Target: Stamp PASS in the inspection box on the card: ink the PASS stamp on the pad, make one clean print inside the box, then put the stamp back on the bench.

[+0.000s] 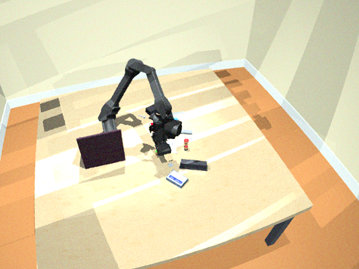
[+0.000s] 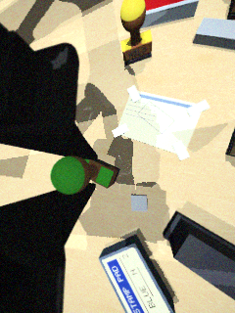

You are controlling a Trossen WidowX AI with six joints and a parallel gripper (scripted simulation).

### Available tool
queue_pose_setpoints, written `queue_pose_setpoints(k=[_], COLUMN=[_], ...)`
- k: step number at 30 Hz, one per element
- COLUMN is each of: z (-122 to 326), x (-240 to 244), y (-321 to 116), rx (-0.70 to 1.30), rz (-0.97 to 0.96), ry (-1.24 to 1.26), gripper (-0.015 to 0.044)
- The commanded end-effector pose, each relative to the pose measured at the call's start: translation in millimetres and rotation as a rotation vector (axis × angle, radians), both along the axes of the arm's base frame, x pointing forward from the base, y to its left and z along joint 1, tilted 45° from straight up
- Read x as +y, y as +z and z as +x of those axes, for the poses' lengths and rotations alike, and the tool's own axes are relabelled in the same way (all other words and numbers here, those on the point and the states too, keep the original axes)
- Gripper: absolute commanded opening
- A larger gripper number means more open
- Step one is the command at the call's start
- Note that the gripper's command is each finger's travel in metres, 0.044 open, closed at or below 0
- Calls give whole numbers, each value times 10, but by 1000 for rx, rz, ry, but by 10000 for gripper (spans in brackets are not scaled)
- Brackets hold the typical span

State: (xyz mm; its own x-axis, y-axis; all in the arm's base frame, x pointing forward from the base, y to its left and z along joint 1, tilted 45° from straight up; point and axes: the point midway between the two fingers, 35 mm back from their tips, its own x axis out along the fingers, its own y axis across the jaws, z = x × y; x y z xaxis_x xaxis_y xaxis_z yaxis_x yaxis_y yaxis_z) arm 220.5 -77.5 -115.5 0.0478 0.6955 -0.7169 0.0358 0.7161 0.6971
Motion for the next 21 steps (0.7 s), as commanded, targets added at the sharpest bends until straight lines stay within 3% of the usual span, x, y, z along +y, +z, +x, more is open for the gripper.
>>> queue_pose_setpoints(k=[1,21], z=[-3,-13], x=[-25,-90], y=[16,89], rx=[-3,-2], rz=[-3,-4], ry=[3,3], gripper=[0,0])
